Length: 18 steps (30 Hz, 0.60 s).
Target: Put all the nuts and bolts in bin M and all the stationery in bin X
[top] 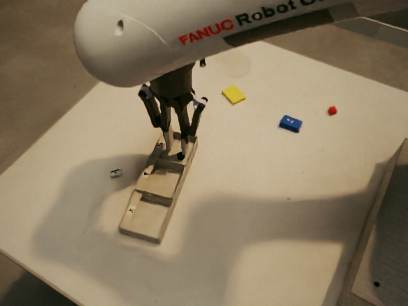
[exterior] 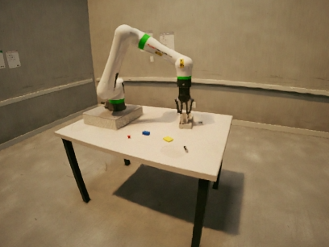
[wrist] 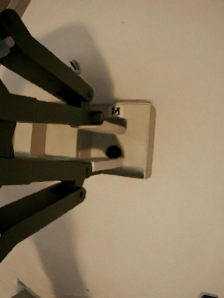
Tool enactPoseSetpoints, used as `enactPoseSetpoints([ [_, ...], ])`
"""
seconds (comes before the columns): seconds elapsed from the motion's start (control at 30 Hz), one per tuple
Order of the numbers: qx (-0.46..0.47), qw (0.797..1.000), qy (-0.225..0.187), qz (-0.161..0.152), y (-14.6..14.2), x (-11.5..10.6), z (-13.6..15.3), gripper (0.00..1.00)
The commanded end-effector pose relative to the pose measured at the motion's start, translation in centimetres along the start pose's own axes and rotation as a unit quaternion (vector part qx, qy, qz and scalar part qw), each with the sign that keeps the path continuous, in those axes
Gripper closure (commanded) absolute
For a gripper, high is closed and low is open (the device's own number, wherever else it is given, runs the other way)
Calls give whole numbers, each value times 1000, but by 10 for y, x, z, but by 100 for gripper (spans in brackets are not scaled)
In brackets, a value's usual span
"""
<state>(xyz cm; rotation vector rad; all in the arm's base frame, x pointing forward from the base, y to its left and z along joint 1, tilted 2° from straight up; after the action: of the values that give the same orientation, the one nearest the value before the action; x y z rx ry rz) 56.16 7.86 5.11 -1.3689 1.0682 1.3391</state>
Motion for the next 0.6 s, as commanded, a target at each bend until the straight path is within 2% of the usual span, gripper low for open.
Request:
enactPoseSetpoints([
  [0.0,0,1000,0,0,0,-3,0,73],
  [0.37,0,1000,0,0,0,-15,0,73],
  [0.47,0,1000,0,0,0,-30,0,73],
  [0.57,0,1000,0,0,0,-33,0,73],
])
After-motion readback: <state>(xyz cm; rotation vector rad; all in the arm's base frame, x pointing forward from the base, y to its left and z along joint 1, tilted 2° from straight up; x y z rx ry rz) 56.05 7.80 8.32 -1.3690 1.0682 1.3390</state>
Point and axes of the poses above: the point where the finger pads meet when closed, its own x axis out along the fingers, its own y axis across the jaws, z = x × y, the point moved 5 cm from there along -x, back along the fingers, and after that the axes turned 8 degrees about x, right-handed, at the moved point
